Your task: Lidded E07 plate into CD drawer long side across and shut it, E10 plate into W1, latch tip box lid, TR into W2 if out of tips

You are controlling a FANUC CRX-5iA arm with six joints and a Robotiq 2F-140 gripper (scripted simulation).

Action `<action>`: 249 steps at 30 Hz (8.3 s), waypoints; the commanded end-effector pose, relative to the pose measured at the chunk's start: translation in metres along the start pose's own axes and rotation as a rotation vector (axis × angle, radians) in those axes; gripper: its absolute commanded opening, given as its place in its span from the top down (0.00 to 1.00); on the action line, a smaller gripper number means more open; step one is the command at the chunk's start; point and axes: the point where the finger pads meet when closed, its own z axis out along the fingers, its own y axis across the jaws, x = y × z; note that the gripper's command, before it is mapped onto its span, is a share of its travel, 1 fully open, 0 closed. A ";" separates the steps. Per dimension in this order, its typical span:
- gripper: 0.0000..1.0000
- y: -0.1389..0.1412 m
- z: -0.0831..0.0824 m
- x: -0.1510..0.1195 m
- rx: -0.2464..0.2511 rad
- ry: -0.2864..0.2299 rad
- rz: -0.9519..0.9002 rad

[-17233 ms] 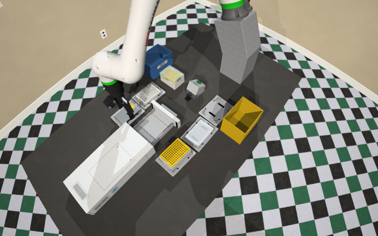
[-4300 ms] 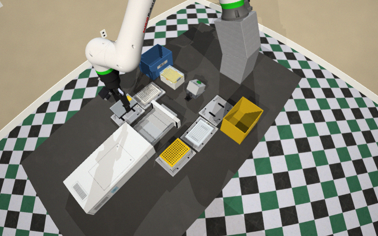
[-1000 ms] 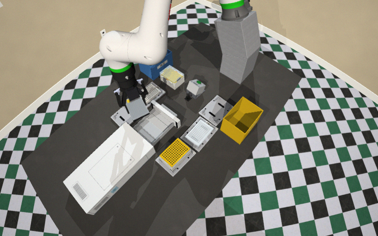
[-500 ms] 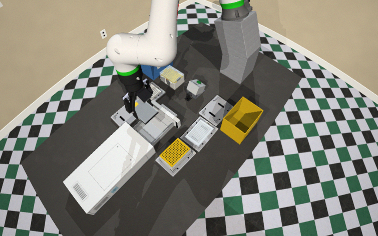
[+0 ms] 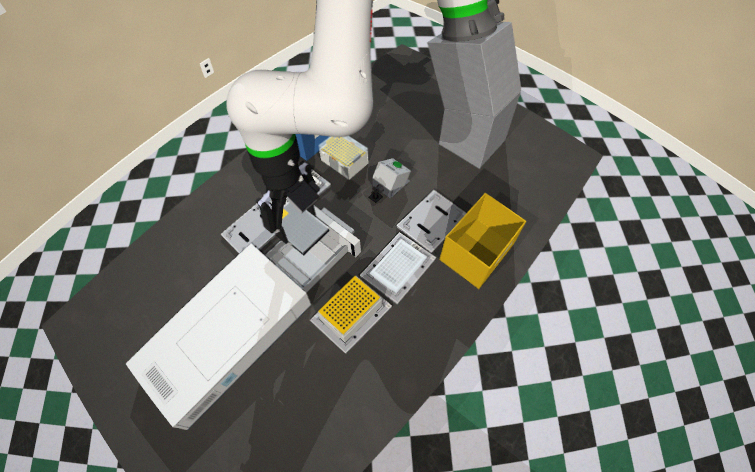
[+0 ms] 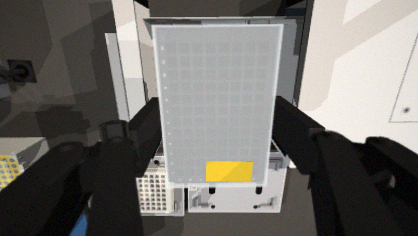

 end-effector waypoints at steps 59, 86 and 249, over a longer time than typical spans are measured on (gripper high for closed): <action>0.90 -0.001 0.054 0.008 -0.002 0.000 0.000; 0.90 -0.001 0.086 0.008 -0.002 0.000 0.000; 0.90 -0.001 0.124 0.008 -0.002 0.000 0.000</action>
